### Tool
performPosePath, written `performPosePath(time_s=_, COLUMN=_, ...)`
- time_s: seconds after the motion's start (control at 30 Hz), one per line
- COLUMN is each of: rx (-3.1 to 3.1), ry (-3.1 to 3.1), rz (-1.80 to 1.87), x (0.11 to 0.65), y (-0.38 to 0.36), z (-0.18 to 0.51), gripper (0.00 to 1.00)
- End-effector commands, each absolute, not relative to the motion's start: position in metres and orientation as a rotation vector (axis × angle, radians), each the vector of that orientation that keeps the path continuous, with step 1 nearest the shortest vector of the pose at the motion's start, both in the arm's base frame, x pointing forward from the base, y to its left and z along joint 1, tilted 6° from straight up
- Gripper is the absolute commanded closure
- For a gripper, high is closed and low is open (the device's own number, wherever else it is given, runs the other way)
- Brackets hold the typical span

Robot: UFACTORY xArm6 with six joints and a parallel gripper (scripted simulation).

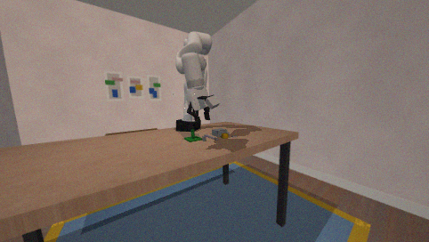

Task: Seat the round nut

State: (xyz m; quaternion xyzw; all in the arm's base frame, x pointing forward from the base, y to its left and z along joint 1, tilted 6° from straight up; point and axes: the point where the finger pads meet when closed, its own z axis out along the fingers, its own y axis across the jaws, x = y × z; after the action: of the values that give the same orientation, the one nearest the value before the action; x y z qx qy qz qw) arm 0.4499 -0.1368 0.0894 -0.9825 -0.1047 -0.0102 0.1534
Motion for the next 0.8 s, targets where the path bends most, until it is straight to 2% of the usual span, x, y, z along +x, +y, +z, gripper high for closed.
performPosePath(time_s=0.0, rx=-2.934, ry=-0.205, rz=-0.009, x=0.447, y=-0.086, z=0.082, gripper=0.4)
performPosePath(time_s=0.47, rx=-3.049, ry=-0.083, rz=-0.068, x=0.413, y=0.009, z=0.067, gripper=0.4)
performPosePath(time_s=0.77, rx=-3.069, ry=-0.048, rz=-0.111, x=0.397, y=0.038, z=0.062, gripper=0.4)
